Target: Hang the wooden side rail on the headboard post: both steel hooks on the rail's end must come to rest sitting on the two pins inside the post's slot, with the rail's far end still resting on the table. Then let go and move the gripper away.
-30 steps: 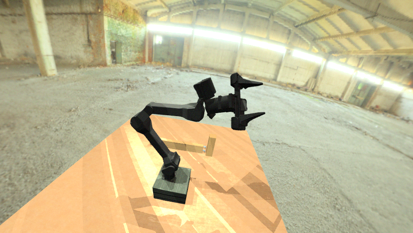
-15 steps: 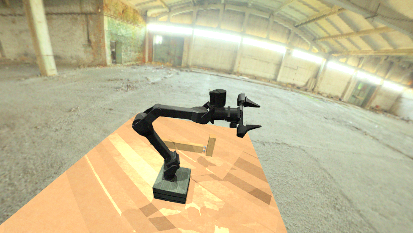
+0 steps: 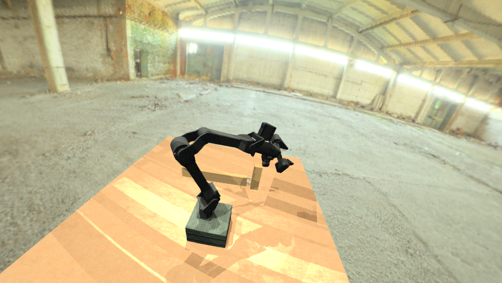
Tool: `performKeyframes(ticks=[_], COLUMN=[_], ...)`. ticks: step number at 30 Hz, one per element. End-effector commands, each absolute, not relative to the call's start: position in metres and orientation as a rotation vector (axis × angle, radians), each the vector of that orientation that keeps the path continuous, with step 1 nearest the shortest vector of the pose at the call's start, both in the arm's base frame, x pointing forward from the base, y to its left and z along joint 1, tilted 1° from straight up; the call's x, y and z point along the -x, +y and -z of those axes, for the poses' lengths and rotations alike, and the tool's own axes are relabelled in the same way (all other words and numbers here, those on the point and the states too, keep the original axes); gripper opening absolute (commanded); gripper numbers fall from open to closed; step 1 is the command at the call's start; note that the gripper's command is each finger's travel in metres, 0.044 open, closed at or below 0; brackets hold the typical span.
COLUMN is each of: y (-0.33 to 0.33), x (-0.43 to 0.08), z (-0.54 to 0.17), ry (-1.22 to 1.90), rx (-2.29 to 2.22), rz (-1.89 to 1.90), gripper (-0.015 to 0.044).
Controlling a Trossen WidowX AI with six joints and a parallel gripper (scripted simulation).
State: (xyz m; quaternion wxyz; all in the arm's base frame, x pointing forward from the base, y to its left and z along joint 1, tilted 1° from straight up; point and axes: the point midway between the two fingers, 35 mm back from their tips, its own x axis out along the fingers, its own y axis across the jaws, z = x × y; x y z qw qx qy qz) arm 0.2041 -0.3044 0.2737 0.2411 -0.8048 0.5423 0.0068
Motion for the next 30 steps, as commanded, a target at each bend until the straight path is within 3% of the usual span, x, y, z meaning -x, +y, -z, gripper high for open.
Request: performKeyframes(ticks=[1,11,20,30], y=[-0.282,-0.203,-0.137,-0.131], x=[-0.231,-0.276,-0.274,-0.272], z=[-0.238,-0.149,-0.081,-0.075], ry=[1.370,1.002,0.635,0.598], rx=[2.272,2.410,2.498,2.503], rz=[-0.250,-0.855,-1.394,-1.440], gripper=[0.0440,0.0440,0.0440,0.0440])
